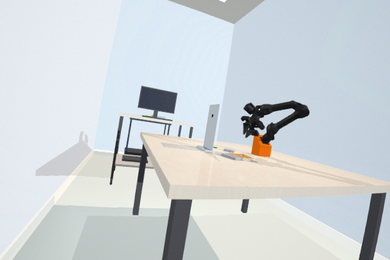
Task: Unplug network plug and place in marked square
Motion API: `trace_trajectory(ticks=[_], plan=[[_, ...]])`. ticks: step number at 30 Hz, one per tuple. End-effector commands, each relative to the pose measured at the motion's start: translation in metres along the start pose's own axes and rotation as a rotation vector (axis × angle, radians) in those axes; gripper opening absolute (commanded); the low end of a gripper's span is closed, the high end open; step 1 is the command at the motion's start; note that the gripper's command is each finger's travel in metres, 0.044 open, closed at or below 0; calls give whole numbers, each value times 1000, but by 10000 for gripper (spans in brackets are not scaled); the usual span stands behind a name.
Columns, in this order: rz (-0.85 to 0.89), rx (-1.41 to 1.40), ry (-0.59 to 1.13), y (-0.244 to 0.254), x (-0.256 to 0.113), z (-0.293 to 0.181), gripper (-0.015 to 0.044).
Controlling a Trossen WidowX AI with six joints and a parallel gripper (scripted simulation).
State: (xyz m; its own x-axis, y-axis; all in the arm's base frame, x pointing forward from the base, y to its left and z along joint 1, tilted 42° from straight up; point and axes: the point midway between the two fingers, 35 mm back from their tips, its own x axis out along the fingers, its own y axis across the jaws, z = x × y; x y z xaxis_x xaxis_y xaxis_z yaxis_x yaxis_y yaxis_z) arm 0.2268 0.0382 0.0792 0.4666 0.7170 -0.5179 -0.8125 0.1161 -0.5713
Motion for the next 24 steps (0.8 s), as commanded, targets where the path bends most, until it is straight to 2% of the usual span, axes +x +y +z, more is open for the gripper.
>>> trace_trajectory(ticks=[1, 24], plan=[[-1, -9, 2, -8, -8, -1, 156], [-8, -13, -3, -44, -62, 1, 156]])
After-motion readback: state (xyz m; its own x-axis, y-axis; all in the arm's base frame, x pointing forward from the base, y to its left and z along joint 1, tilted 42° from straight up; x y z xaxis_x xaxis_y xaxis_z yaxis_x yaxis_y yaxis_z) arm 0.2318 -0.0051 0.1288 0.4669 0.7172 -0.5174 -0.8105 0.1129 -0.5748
